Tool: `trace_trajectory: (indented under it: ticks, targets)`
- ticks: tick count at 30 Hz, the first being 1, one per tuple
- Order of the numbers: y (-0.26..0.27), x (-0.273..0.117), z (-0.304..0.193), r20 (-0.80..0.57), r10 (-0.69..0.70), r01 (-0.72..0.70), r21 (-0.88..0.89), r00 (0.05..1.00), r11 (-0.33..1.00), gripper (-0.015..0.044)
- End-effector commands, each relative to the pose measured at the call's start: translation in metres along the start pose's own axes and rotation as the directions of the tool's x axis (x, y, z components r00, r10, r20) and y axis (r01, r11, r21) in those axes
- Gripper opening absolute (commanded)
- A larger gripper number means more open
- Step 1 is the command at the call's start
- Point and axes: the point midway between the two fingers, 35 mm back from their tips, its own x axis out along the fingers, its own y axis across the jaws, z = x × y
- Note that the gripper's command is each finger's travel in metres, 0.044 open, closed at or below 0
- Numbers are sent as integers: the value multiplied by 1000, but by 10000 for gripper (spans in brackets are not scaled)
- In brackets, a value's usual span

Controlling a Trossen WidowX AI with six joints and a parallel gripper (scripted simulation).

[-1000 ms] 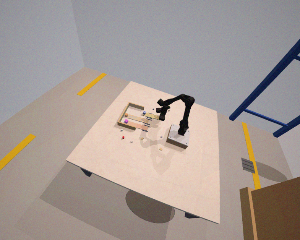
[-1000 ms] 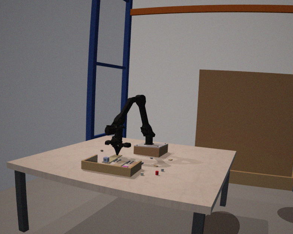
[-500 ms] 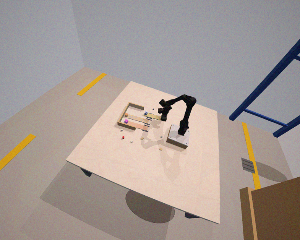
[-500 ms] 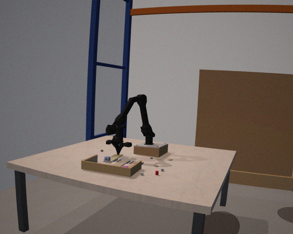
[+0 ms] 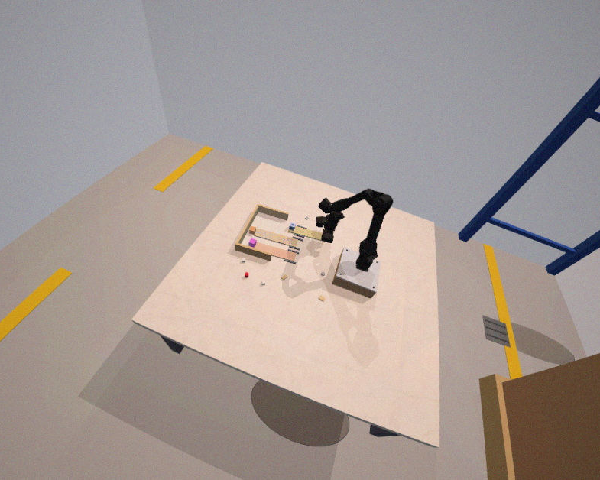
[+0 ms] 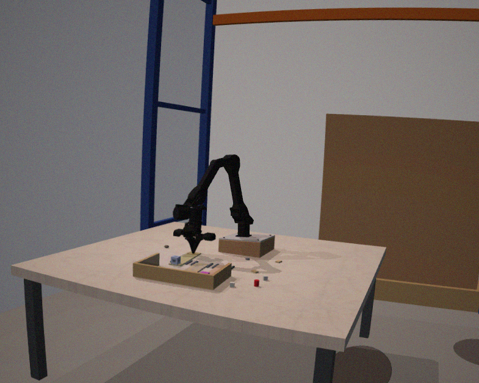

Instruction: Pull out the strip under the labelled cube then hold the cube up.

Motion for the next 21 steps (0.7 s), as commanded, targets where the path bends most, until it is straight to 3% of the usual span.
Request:
trace_trajectory:
  ticks: [1, 11, 16, 20, 21]
  targets:
    - [4, 5, -10, -31, 12, -12, -1, 999, 1000, 0]
    - [4, 5, -10, -31, 12, -12, -1, 999, 1000, 0]
    - [-1, -41, 3, -28, 11, -11, 0, 1000, 1000, 0]
    - [-1, -43, 3, -29, 12, -12, 0, 999, 1000, 0]
    - [-1, -43, 5, -29, 12, -11, 9, 1000, 1000, 26]
